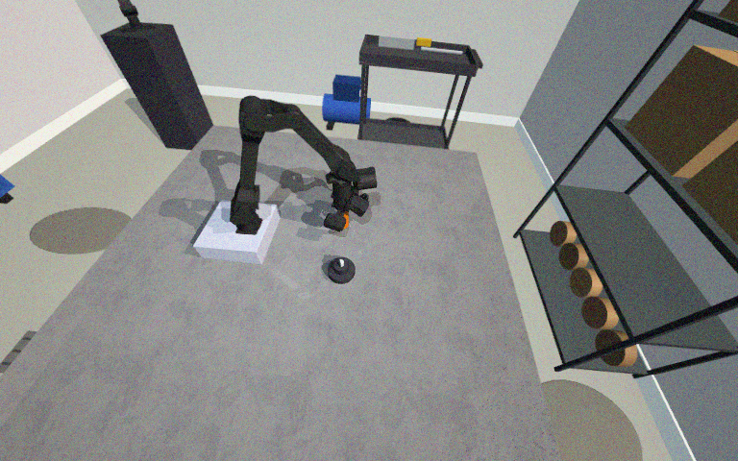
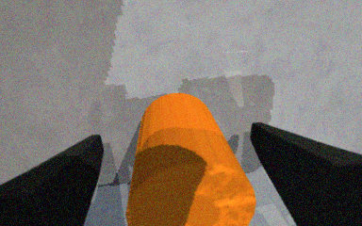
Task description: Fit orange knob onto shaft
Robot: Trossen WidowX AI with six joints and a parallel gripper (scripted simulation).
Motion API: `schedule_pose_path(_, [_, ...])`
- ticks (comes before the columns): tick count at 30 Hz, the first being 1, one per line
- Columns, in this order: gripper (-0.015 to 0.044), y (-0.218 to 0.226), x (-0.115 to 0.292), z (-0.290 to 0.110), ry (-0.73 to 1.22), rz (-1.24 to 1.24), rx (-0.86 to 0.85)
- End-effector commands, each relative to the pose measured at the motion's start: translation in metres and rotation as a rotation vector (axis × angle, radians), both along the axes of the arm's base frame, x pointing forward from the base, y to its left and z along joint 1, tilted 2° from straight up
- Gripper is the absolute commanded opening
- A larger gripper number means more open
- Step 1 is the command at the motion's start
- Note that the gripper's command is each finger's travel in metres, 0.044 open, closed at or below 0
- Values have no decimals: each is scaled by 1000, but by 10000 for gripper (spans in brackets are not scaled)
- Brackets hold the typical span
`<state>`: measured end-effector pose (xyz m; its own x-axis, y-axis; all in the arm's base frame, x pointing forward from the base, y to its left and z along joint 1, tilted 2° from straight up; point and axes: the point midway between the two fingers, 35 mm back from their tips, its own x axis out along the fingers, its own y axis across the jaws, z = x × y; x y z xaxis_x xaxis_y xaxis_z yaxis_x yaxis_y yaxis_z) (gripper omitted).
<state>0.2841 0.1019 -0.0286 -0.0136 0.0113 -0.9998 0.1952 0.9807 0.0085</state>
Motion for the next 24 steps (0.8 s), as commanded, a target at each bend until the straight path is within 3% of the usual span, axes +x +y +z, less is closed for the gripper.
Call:
schedule_pose_path(1, [309,0,0,-1,-3,-4,-2])
schedule_pose_path(6, [177,0,0,-1,-3,-4,-2])
schedule_pose_path(12, [137,0,0,-1,-3,-4,-2])
schedule_pose_path(17, [6,3,4,2,-21,10,7])
schedule_pose_path(24, [0,11,12,10,-64,41,27])
